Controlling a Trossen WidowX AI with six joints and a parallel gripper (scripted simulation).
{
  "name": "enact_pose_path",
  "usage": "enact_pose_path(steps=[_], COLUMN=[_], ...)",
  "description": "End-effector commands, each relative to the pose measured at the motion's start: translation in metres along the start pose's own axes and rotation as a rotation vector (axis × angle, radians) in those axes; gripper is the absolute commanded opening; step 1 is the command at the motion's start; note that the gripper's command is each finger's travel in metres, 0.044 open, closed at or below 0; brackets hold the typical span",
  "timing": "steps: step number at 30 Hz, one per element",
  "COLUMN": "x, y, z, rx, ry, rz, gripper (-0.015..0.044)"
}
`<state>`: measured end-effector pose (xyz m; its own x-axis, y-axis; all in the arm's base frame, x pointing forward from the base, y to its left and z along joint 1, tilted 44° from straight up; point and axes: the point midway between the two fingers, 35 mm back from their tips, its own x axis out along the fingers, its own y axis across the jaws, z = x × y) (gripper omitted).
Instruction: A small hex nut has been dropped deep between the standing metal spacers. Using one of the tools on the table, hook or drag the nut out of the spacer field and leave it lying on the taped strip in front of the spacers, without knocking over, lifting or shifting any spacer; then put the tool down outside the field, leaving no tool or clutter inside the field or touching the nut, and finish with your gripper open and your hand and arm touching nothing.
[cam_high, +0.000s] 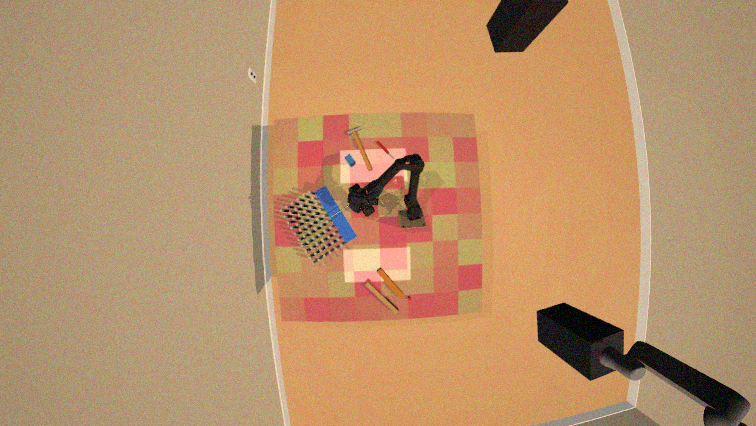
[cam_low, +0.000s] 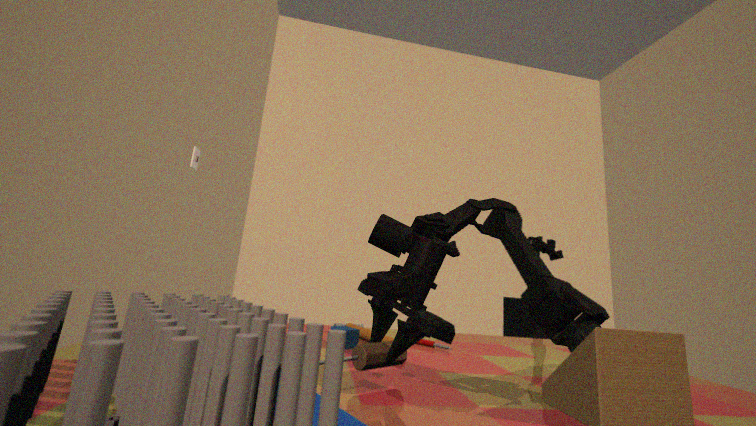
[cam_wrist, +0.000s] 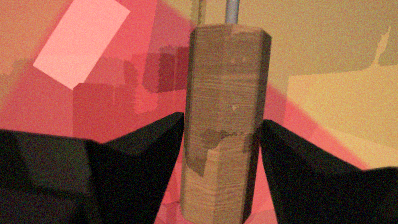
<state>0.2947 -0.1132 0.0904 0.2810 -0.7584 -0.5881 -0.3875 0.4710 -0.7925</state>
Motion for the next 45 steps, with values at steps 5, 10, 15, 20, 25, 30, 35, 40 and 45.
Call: enact_pose_path(steps=[5,10,15,20,25,30,35,40,45], x=[0.0,0.001,0.001,0.002,0.003,0.004,0.004,0.005,0.006], y=[-0.005,-0.005,-0.005,-0.005,-0.005,-0.005,-0.005,-0.005,-0.006], z=[0.008,0.01,0.013,0.016,0.019,0.021,0.024,0.027,0.03], rx=[0.016,0.016,0.017,0.017,0.017,0.017,0.017,0.017,0.017], ry=[-0.006,-0.006,-0.007,-0.007,-0.007,-0.007,-0.007,-0.007,-0.007], rz=[-0.011,-0.011,-0.011,-0.011,-0.011,-0.011,-0.011,-0.011,-0.011], gripper=[0.0,0.0,0.0,0.0,0.0,0.0,0.0,0.0,0.0])
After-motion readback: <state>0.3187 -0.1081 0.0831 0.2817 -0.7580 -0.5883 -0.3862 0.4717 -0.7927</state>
